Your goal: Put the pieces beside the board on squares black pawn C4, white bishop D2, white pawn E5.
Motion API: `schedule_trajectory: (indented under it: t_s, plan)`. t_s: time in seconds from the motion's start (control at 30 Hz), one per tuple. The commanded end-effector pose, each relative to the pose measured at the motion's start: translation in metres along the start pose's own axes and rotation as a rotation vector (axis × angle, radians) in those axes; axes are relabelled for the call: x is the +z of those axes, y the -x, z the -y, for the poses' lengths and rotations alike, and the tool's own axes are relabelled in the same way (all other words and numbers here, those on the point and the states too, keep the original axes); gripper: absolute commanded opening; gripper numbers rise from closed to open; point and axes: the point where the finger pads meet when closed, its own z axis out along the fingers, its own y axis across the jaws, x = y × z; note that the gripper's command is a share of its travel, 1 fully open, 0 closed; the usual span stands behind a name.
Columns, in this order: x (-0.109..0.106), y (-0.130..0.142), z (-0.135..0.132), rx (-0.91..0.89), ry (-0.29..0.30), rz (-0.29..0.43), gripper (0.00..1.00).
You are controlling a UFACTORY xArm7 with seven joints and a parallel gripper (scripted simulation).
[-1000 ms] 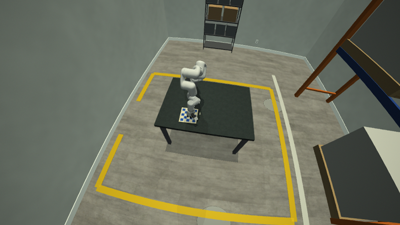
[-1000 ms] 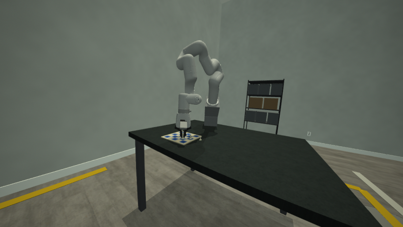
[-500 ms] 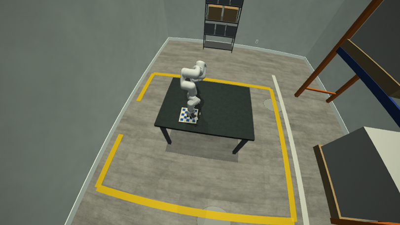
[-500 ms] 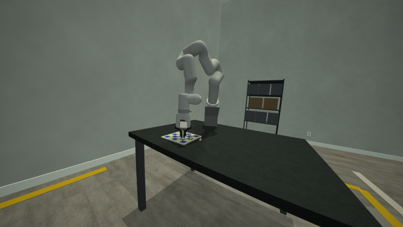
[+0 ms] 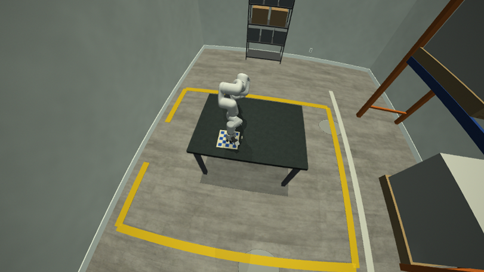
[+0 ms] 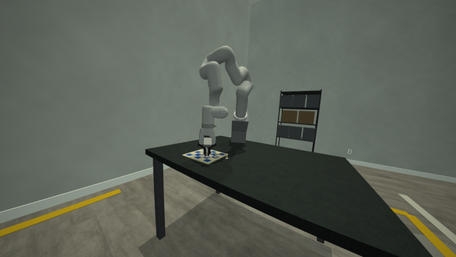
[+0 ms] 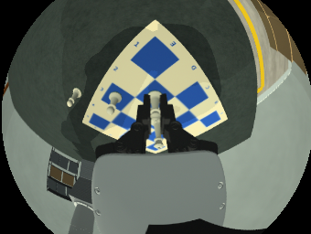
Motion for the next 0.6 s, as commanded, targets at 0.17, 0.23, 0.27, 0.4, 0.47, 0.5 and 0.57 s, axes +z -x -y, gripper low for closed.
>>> schedule_trajectory:
  t_s: [0.17, 0.23, 0.27, 0.4, 0.47, 0.5, 0.57]
  plan:
    - [-0.0003, -0.0001, -0.0007, 0.000, 0.002, 0.000, 0.07]
    - [-0.0003, -0.0001, -0.0007, 0.000, 0.002, 0.000, 0.07]
    - [-0.0003, -0.0001, -0.0007, 0.000, 0.002, 0.000, 0.07]
    - [-0.0003, -0.0001, -0.0007, 0.000, 0.002, 0.000, 0.15]
    - [-0.0003, -0.0001, -0.0007, 0.000, 0.002, 0.000, 0.22]
    - [-0.0003, -0.0001, -0.0007, 0.000, 0.002, 0.000, 0.22]
    - [-0.0003, -0.0001, -0.0007, 0.000, 0.002, 0.000, 0.30]
